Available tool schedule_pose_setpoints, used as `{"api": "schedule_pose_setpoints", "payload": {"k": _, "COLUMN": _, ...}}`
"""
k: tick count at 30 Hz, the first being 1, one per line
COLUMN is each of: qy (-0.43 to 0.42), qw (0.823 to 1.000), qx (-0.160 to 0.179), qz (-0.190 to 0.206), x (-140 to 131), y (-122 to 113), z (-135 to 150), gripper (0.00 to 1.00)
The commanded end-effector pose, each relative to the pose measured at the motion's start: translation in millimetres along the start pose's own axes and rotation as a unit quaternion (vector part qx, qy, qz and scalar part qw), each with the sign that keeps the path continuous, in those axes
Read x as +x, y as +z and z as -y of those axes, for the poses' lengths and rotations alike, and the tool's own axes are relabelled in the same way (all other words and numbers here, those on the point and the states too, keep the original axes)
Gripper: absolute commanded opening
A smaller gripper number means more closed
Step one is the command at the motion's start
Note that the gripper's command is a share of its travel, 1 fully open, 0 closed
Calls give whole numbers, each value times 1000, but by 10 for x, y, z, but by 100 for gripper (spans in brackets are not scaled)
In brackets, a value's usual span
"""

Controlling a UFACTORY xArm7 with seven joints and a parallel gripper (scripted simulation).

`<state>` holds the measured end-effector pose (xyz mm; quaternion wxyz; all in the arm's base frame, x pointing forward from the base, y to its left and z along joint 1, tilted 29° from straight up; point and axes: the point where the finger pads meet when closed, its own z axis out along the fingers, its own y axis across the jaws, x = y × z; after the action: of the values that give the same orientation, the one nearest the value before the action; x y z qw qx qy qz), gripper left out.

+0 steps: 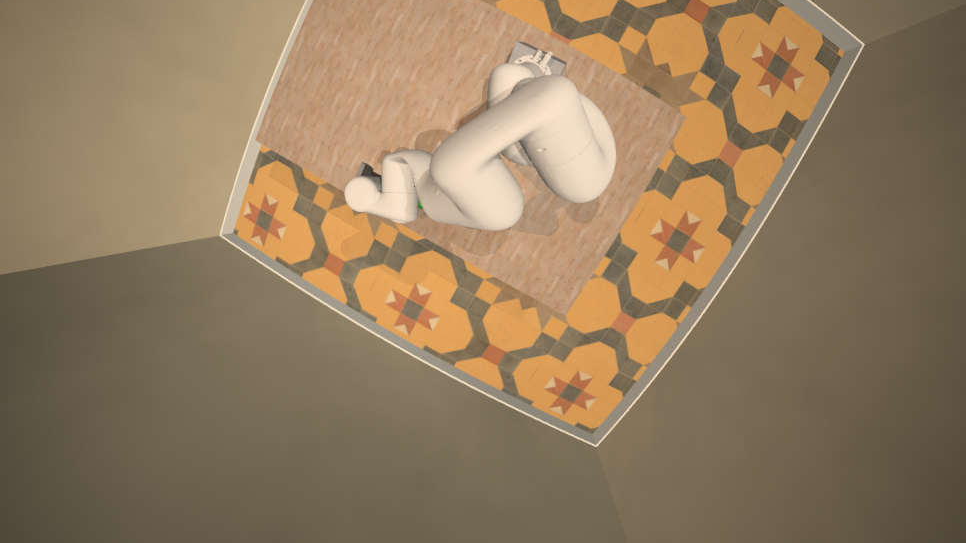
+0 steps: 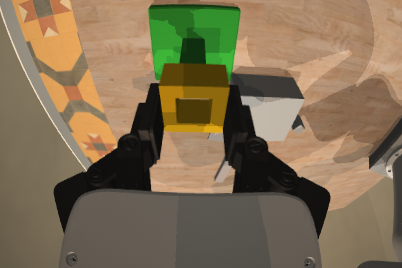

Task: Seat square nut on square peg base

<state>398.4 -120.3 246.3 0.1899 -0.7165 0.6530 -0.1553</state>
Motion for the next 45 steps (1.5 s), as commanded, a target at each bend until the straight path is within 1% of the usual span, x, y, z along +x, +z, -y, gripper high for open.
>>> {"api": "schedule_pose_setpoints", "payload": {"k": 1, "qy": 0, "qw": 1000, "qx": 1, "qz": -1, "x": 8, "y": -11, "z": 14, "gripper": 0}}
{"api": "schedule_pose_setpoints", "payload": {"k": 7, "qy": 0, "qw": 1000, "qx": 1, "qz": -1, "x": 4, "y": 65, "z": 27, "gripper": 0}}
{"api": "schedule_pose_setpoints", "payload": {"k": 21, "qy": 0, "qw": 1000, "qx": 1, "qz": -1, "x": 4, "y": 70, "z": 27, "gripper": 0}}
{"api": "schedule_pose_setpoints", "payload": {"k": 36, "qy": 0, "qw": 1000, "qx": 1, "qz": -1, "x": 4, "y": 143, "z": 28, "gripper": 0}}
{"api": "schedule_pose_setpoints", "payload": {"k": 45, "qy": 0, "qw": 1000, "qx": 1, "qz": -1, "x": 4, "y": 147, "z": 28, "gripper": 0}}
